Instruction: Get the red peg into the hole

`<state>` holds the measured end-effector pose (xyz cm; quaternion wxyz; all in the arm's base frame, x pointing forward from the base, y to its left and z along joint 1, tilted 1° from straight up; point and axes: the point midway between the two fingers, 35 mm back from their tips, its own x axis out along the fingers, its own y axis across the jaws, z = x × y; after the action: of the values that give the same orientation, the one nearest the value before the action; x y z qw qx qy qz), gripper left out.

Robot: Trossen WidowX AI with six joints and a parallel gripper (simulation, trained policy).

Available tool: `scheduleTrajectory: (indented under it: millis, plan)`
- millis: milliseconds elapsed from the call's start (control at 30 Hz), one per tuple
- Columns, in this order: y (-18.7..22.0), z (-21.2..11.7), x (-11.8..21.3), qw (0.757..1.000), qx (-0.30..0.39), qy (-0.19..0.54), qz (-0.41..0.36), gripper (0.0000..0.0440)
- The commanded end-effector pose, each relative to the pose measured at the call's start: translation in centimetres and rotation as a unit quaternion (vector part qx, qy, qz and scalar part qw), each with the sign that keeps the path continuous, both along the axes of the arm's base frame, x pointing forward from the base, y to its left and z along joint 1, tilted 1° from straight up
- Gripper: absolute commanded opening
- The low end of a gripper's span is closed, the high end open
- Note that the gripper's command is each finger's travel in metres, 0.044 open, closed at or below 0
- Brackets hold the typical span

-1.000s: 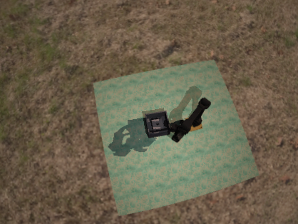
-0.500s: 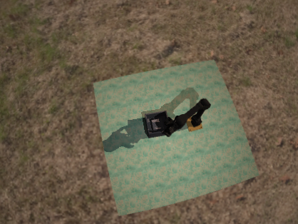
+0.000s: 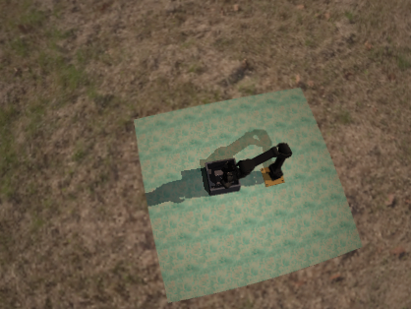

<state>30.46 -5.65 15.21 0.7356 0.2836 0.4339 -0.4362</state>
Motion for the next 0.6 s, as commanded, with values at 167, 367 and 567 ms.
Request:
scheduleTrajectory:
  millis: [167,367,567]
  plan:
    - [-2.2,-2.0,1.5,0.999,0.011,0.013,0.03,0.0002]
    - [-2.9,-3.2,1.9,0.997,0.022,0.03,0.064,0.0]
    - [-3.1,-4.3,2.2,0.994,0.032,0.044,0.099,0.0]
